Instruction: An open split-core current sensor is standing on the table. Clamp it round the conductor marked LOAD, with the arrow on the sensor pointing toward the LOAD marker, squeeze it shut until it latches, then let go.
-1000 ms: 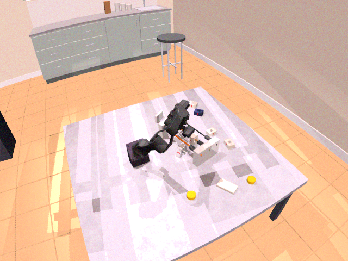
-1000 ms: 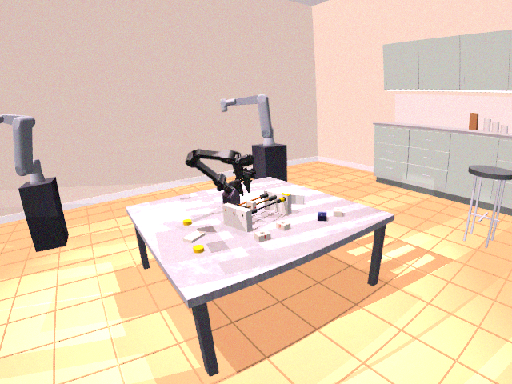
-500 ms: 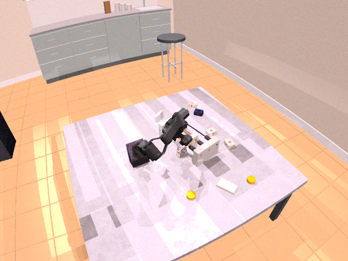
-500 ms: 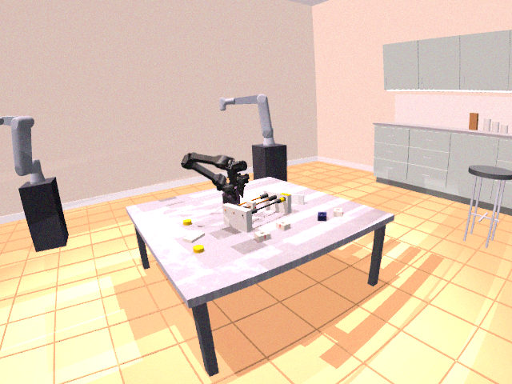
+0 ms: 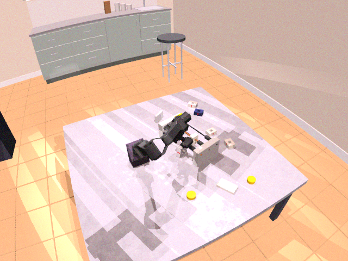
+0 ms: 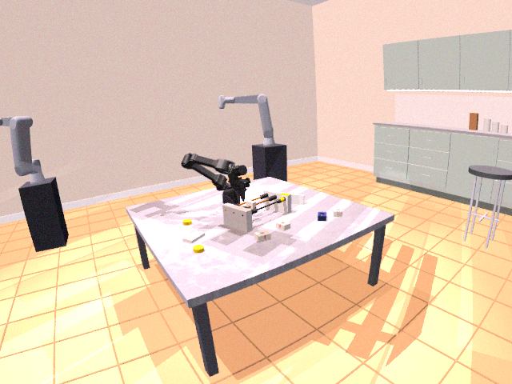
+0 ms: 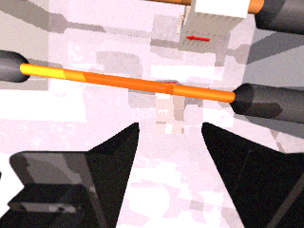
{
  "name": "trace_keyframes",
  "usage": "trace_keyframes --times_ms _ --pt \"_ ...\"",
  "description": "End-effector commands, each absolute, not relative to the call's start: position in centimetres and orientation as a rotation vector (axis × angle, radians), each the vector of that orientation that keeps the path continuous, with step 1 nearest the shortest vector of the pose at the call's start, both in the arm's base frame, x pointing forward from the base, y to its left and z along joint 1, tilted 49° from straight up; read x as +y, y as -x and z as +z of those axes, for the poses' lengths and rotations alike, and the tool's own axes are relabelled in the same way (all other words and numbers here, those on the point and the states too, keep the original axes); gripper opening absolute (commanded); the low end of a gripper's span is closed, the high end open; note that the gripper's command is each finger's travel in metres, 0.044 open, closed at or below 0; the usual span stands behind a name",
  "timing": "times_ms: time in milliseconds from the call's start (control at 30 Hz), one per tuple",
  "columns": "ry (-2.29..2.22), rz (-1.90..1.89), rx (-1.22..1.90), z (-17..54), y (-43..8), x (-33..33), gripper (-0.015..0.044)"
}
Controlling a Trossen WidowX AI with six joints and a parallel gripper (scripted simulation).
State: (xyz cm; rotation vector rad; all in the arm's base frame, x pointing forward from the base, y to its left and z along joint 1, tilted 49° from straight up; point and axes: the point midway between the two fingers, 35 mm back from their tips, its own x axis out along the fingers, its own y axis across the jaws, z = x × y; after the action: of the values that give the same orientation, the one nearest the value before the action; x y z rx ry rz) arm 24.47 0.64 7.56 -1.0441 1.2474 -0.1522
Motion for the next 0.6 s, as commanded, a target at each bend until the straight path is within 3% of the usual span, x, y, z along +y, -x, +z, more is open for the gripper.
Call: trace_keyframes --times_ms 0,433,567 --pt "1.053 -0.15 1.253 7.1 -24.6 0.2 0.0286" --pt "1.056 -0.155 1.25 5.8 -25.2 -1.2 0.0286" --pt "1.049 -0.16 1.244 6.1 -25.2 -1.0 0.0181"
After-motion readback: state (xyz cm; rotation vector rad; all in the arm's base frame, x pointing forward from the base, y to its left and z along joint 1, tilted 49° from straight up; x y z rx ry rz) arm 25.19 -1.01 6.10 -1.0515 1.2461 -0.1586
